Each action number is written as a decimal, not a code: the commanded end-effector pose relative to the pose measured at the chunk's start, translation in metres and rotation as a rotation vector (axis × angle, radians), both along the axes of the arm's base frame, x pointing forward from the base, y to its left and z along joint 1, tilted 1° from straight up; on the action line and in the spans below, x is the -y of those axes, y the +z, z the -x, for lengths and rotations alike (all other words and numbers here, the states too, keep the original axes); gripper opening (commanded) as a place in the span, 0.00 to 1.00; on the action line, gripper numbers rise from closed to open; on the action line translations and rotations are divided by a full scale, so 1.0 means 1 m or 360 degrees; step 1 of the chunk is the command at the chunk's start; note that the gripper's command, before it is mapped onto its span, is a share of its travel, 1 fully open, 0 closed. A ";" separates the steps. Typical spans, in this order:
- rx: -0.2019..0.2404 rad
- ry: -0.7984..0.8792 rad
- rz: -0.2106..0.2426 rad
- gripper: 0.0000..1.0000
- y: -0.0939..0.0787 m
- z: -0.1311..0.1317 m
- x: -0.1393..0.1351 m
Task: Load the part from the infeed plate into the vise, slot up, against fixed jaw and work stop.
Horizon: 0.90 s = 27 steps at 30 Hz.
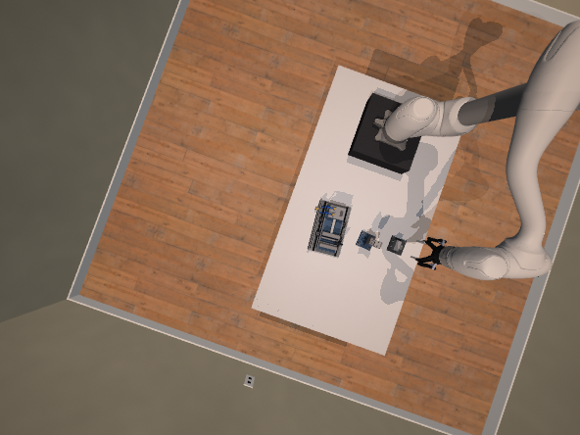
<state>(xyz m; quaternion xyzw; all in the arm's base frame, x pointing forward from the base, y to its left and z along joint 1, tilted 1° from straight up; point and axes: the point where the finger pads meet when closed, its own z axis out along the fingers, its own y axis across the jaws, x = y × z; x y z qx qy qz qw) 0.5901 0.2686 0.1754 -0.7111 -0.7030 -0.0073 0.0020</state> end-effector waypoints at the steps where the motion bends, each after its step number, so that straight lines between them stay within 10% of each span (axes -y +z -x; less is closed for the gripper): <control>1: 0.0000 0.0000 0.0000 0.51 0.000 0.000 0.000; 27: 0.0000 0.0000 0.0000 0.51 -0.005 0.000 0.000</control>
